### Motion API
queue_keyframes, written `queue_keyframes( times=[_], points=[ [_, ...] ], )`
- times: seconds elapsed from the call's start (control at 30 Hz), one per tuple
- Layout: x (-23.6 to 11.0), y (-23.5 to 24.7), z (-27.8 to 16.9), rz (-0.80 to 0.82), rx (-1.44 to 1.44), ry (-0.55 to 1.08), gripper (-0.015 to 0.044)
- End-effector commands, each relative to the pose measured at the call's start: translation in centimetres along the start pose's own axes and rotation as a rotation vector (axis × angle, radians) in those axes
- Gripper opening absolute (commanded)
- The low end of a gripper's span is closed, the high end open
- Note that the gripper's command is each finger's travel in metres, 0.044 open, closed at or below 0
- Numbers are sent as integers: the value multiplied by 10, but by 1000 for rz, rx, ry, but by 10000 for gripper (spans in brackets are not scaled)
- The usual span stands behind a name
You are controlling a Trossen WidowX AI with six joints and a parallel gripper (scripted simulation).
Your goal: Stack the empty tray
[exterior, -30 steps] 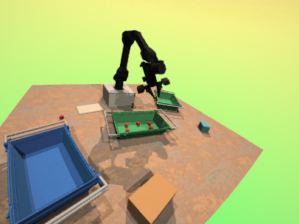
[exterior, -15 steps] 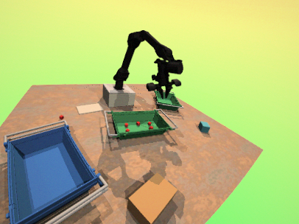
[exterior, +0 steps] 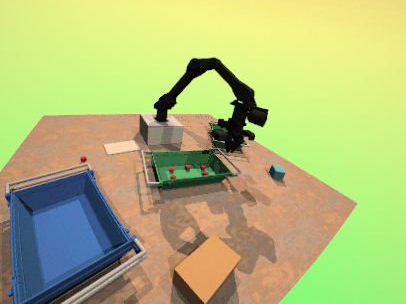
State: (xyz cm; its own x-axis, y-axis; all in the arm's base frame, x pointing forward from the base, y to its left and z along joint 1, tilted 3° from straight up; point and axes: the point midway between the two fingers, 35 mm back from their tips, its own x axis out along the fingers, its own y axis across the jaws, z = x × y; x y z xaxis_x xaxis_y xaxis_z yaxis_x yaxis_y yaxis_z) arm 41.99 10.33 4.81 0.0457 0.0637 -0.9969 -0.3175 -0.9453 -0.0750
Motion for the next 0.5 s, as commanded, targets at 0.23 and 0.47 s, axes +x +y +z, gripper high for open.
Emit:
queue_keyframes(
  times=[0.23,0.47],
  points=[
    [48,-1,-4,4,-8,12,83],
    [56,0,-4,4,-7,12,83]
  ],
)
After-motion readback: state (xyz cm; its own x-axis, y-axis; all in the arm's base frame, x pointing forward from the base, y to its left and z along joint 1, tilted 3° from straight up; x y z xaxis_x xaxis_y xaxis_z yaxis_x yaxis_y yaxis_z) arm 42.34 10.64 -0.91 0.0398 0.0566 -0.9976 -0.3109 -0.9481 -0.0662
